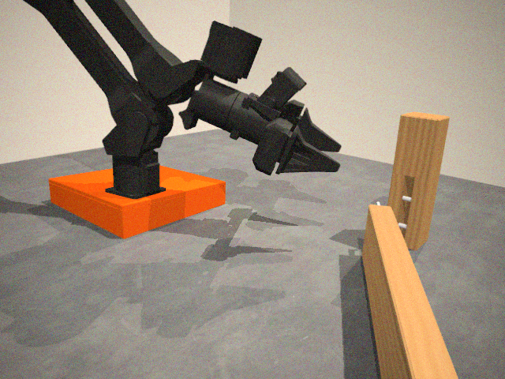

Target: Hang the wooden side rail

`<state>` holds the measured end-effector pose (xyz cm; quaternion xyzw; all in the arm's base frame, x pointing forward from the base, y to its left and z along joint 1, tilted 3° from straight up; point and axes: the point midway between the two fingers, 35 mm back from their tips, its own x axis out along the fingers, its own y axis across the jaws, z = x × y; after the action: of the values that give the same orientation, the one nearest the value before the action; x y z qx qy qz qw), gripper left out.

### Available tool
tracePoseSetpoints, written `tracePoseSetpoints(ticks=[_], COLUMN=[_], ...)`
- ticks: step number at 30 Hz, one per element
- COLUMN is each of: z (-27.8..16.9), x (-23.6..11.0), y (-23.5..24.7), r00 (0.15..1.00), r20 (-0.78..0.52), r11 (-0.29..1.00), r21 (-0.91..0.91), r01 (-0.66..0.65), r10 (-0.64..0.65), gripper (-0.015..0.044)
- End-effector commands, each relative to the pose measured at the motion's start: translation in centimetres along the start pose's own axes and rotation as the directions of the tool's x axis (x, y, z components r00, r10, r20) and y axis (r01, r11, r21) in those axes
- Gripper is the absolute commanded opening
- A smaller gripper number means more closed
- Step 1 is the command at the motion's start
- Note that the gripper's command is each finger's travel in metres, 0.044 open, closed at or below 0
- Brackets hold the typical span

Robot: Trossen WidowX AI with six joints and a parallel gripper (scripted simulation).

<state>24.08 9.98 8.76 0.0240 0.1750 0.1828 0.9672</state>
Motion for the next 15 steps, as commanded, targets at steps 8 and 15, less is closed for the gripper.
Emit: tracePoseSetpoints(ticks=[8, 15], z=[0.3, 1.8], x=[1.3, 2.8], y=[-0.5, -2.3], r00=[0.990, 0.926], r20=[-0.129, -0.312], r11=[0.991, 0.941], r21=[-0.113, -0.190], r01=[-0.069, -0.281], r10=[0.055, 0.213], gripper=[0.0440, 0.0440])
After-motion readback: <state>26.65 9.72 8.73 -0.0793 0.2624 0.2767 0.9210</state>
